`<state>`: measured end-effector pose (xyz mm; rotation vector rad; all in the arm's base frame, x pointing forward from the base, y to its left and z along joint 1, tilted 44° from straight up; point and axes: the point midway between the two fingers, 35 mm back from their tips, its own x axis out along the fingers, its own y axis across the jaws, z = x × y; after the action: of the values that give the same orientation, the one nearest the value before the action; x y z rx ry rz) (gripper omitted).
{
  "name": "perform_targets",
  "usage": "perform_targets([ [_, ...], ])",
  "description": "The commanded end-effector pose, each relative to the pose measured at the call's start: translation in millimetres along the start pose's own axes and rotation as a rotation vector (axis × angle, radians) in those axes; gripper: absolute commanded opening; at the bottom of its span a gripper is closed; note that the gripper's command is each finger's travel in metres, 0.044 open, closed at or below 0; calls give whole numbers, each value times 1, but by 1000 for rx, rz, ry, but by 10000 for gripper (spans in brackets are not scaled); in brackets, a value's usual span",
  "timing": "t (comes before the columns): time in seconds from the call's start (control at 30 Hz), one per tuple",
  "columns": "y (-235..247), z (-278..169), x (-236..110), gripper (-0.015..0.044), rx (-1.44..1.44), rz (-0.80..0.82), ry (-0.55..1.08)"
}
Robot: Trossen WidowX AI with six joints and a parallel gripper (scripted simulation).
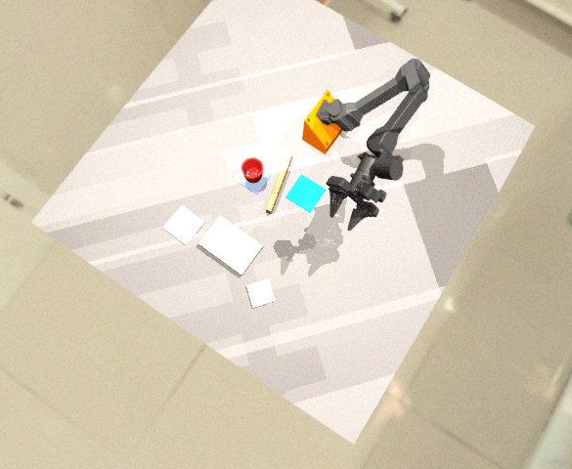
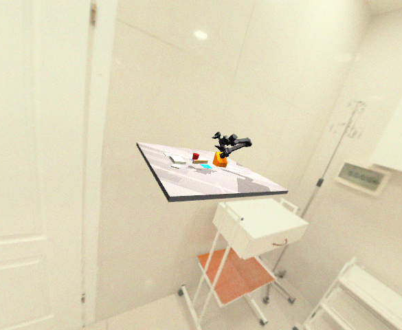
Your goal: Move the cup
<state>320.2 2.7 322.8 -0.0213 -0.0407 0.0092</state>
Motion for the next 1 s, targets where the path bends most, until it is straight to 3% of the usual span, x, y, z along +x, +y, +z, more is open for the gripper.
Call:
perform_targets([
  [0.0, -1, -3, 2, 374, -11, -1, 12],
  [0.3, -59, -143, 39, 148, -382, 113, 599],
  [0.47, -88, -220, 27, 148, -468, 317, 877],
  [0.63, -105, -279, 1, 148, -452, 553, 1042],
  [0.8, -113, -326, -36, 148, -355, 832, 1093],
  [0.97, -114, -359, -73, 148, -187, 1074, 1004],
])
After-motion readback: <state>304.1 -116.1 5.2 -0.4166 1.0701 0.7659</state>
